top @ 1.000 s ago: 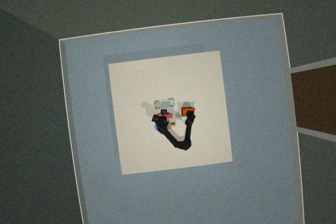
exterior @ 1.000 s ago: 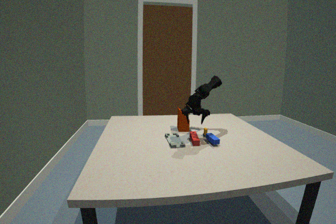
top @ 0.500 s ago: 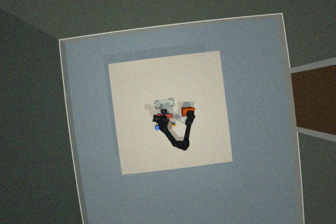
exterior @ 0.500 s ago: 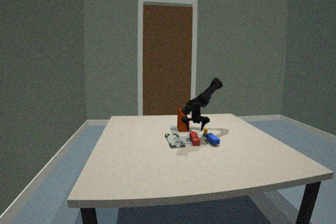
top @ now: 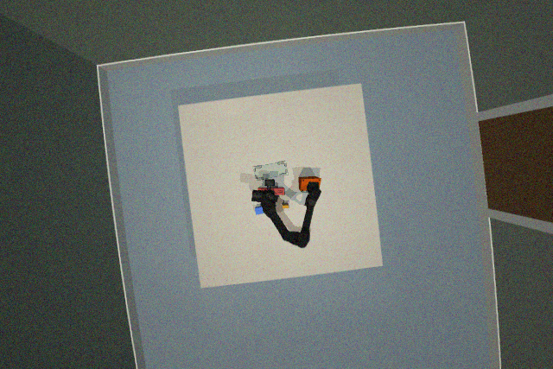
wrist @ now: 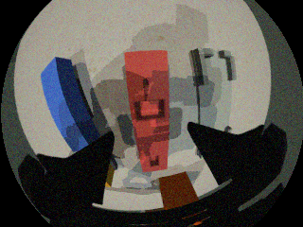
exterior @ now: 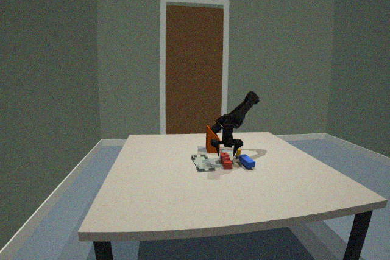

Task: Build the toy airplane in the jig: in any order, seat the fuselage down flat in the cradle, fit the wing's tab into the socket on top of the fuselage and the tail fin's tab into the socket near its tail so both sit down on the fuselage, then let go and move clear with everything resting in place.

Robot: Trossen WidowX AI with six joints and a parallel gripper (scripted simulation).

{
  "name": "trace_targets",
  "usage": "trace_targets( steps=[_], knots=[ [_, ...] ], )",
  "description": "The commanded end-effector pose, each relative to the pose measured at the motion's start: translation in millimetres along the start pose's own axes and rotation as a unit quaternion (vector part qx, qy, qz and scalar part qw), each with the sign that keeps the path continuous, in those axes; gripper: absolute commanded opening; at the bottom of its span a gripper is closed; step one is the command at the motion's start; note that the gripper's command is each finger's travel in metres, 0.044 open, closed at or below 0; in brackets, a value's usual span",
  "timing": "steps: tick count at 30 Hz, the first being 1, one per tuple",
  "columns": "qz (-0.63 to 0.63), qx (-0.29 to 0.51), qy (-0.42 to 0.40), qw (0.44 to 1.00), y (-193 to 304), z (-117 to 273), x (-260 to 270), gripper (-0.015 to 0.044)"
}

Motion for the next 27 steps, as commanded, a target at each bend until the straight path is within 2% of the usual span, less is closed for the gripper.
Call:
trace_targets(
  steps=[1,23,27],
  knots=[
    [-0.008,0.005,-0.001,1.000,1.7,-9.3,-2.4,0.0440],
    [-0.008,0.006,-0.003,1.000,3.5,-41.4,-1.8,0.0440],
    [-0.008,0.006,-0.003,1.000,3.5,-41.4,-1.8,0.0335]
  ],
)
Point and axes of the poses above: the point midway between the two fingers, 35 mm back from their tips, its own z axis back along the fingers, its own x axis across the jaws, y = z × x, the point moved 3 cm from there along z, back along the fingers, and after that the axes turned 15 degrees about -z, right-handed, at the moved point
